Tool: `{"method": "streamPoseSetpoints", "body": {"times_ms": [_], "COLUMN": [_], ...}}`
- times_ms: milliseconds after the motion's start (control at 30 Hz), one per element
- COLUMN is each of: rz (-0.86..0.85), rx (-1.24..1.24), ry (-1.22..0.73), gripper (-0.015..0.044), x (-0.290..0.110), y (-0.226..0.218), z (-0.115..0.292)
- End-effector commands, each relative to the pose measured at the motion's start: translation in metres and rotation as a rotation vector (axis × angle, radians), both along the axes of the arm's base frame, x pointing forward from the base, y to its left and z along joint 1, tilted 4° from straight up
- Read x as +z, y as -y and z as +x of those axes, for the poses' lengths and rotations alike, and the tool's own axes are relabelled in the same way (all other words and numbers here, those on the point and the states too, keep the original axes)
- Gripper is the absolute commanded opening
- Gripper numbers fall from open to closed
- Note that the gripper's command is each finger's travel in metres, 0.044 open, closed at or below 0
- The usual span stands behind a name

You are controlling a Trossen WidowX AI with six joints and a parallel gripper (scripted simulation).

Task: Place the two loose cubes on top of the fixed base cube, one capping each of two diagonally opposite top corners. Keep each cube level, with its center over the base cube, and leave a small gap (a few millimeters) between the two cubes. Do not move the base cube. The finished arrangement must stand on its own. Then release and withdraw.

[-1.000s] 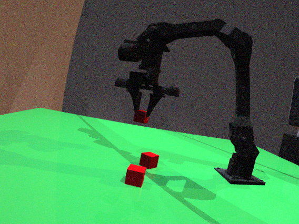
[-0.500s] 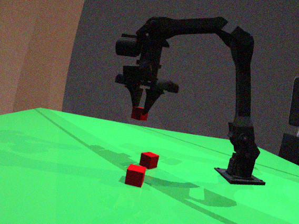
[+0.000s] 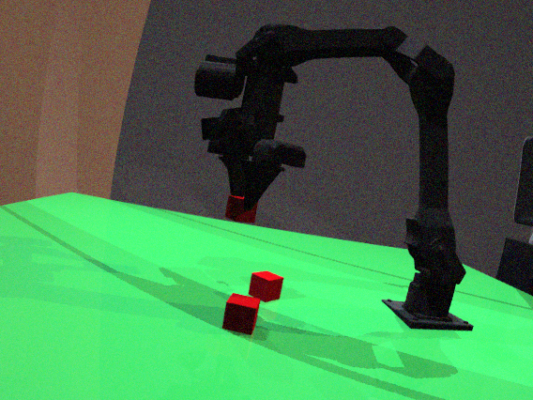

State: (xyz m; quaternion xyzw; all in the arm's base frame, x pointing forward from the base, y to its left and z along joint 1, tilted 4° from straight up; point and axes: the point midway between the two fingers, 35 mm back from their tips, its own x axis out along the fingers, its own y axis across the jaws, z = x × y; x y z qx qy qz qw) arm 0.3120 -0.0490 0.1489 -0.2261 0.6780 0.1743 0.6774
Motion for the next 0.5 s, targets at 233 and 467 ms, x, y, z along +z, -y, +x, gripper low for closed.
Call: {"method": "streamPoseSetpoints", "body": {"times_ms": [233, 467], "rz": [0.009, 0.014], "rx": [-0.293, -0.478], "ry": [0.013, 0.026], "gripper": [0.0105, 0.0105], "x": [-0.01, -0.016], "y": [-0.029, -0.047], "z": [0.002, 0.003]}}
